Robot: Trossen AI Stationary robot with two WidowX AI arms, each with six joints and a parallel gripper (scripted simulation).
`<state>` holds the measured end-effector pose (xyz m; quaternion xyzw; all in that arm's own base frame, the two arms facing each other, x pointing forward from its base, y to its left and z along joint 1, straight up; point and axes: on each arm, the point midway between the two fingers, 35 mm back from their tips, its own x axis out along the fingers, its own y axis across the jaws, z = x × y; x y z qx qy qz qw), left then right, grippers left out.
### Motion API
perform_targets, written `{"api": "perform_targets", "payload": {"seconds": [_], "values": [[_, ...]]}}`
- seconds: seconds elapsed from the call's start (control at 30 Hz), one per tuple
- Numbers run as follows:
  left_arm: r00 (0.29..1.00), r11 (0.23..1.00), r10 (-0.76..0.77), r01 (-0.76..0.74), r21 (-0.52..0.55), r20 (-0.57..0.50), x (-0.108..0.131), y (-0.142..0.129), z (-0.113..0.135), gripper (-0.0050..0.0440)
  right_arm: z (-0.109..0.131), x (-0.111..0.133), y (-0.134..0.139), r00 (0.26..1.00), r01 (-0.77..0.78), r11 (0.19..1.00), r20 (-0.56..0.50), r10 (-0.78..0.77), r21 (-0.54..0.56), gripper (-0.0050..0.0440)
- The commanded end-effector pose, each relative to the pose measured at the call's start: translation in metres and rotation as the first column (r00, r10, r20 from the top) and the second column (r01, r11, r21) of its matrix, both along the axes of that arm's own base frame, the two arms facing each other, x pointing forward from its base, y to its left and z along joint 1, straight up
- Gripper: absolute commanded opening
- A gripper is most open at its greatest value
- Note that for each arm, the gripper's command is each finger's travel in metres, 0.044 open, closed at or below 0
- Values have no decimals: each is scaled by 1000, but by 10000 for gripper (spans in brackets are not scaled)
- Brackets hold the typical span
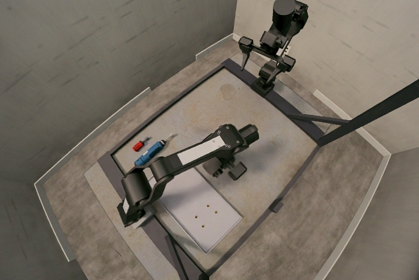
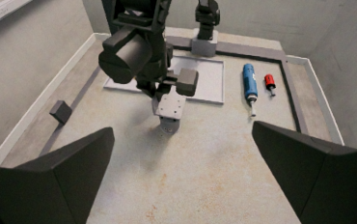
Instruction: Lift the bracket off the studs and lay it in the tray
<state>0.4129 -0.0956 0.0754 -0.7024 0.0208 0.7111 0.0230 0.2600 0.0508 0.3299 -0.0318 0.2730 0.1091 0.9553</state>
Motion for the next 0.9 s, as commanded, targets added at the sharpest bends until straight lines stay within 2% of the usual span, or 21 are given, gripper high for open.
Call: {"api": "perform_targets", "payload": {"seconds": [0.0,0.3,0.53,0.67,0.87], "values": [[998,1000,-3,4,-15,66,6,-1,29,-50,5,-1,-1,1000,3,1000,12,-3,3,440],[998,1000,-3,4,-15,65,5,-1,46,-50,5,-1,-1,1000,3,1000,12,-3,3,440],[999,1000,14,-13,-14,50,-4,-5,40,-50,3,7,1,1000,6,1000,8,-6,4,440],[997,999,52,-51,-20,55,-18,-12,40,-50,-4,35,8,1000,2,1000,10,-2,5,440],[987,989,148,-146,-32,66,-59,-27,33,-50,-33,107,26,1000,-5,1000,15,5,6,440]]}}
